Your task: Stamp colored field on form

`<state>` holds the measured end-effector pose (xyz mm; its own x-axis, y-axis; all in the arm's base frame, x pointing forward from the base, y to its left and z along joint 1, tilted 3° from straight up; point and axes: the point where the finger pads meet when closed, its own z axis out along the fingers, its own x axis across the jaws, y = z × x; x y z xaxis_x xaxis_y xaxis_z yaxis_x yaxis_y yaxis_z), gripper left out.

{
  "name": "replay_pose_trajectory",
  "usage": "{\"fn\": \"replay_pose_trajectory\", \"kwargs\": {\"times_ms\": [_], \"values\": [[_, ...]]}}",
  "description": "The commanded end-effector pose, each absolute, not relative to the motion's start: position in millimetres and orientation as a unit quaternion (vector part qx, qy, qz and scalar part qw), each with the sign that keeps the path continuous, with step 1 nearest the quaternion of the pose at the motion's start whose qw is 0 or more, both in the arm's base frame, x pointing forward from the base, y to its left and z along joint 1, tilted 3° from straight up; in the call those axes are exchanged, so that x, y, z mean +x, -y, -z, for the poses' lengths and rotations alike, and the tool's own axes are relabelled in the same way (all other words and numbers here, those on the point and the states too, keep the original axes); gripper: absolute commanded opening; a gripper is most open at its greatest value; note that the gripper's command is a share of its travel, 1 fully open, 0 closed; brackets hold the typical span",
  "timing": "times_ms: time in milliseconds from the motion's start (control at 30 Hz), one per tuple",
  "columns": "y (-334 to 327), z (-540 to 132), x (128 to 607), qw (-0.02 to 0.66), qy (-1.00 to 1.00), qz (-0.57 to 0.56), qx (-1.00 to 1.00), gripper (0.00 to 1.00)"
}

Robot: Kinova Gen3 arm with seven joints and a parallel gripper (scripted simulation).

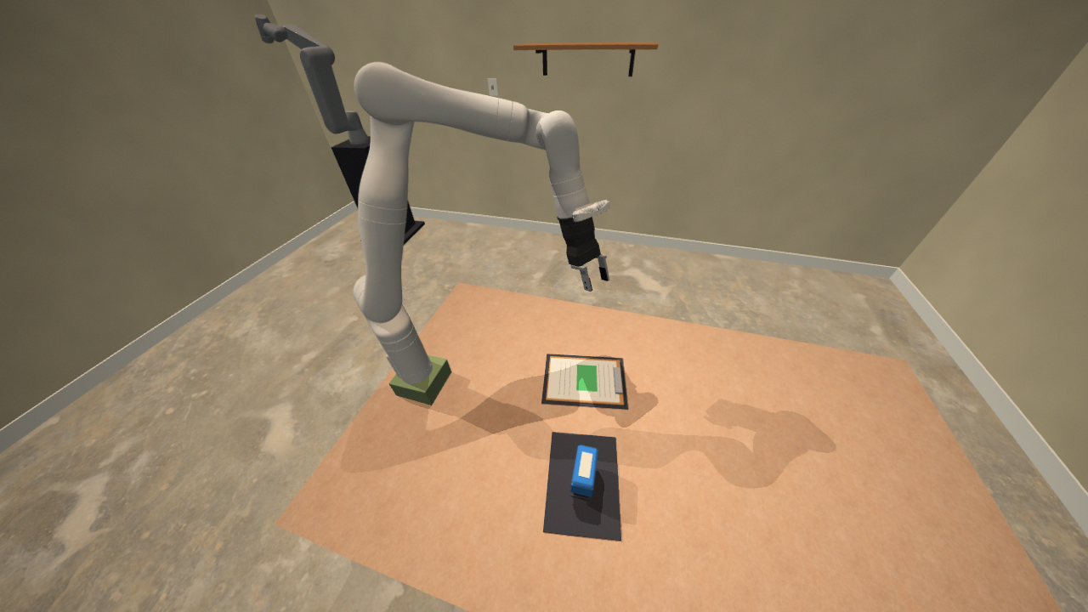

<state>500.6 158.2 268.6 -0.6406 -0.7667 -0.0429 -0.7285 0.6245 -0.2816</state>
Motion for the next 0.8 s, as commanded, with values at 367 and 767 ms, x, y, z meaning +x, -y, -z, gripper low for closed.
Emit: {"fn": "replay_pose_trajectory", "kwargs": {"times_ms": [367, 767], "values": [[-134, -256, 512, 0.068, -0.912, 0.115, -0.389, 1.00], [-118, -246, 518, 0.060, -0.921, 0.108, -0.369, 1.00]]}}
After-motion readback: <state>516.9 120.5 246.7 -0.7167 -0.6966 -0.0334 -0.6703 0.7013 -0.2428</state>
